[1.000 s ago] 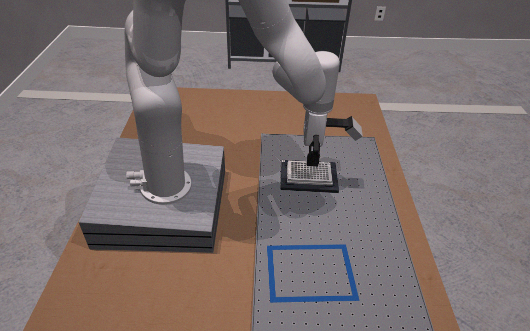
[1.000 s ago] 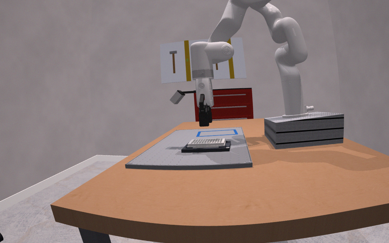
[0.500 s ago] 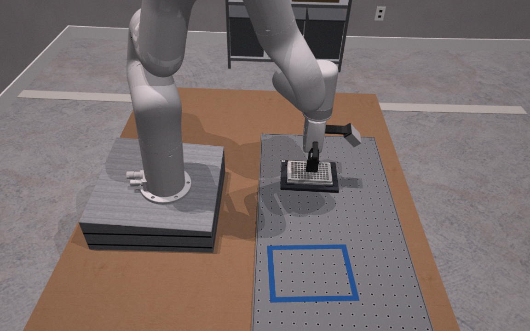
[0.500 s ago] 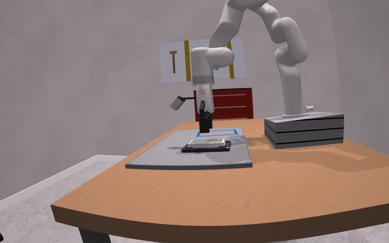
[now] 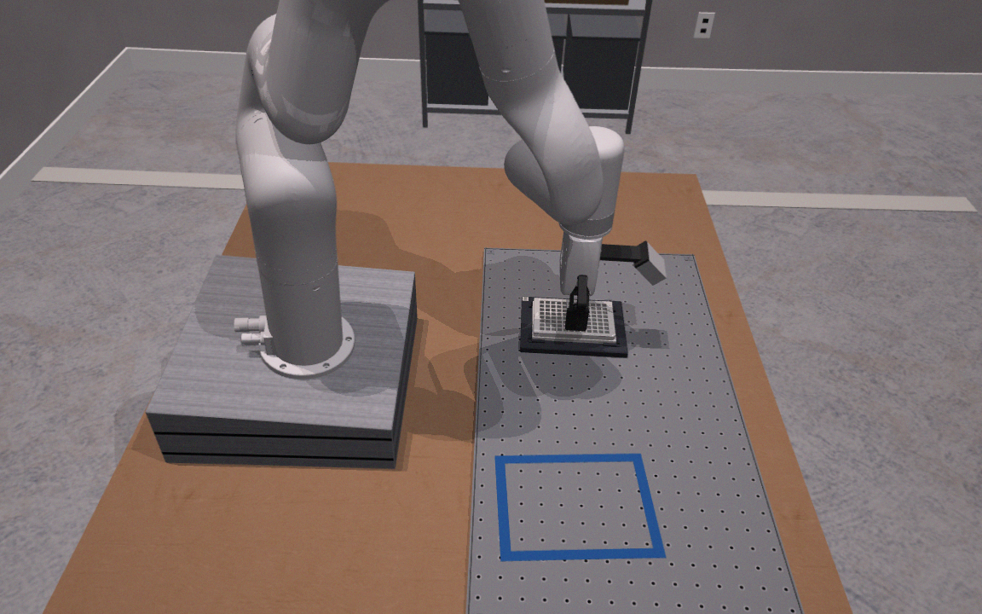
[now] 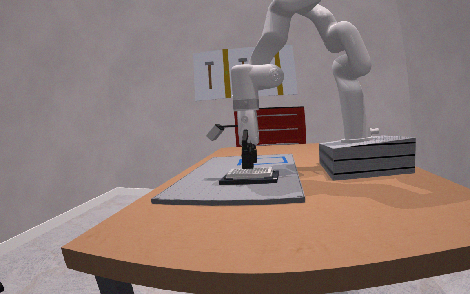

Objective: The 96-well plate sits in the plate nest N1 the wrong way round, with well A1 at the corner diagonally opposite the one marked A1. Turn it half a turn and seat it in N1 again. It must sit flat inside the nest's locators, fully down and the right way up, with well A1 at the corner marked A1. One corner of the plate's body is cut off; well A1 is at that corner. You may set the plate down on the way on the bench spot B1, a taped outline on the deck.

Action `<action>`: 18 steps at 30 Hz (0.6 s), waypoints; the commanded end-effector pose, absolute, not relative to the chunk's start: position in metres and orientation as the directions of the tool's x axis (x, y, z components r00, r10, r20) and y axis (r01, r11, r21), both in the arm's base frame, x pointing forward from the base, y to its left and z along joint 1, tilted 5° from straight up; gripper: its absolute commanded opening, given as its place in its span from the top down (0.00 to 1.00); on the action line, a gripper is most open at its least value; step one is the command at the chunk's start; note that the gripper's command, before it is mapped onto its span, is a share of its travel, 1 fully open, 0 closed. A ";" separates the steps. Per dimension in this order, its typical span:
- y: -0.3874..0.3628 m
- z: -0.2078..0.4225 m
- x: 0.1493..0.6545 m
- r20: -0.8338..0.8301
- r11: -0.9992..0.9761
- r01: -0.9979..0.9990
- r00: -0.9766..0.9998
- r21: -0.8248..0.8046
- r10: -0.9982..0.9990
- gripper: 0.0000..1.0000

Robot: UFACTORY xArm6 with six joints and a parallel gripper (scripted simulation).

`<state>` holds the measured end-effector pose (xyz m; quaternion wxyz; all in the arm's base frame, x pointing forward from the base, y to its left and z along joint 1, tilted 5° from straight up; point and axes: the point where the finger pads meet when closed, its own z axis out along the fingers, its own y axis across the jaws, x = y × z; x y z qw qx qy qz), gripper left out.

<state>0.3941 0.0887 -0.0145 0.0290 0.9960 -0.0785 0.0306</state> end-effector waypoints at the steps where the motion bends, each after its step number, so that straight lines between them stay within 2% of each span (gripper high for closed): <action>1: 0.089 -0.014 0.396 0.070 -0.986 -0.158 0.986 0.051 -0.154 0.00; 18: 0.089 -0.020 0.396 0.070 -0.986 -0.158 0.986 0.051 -0.154 0.00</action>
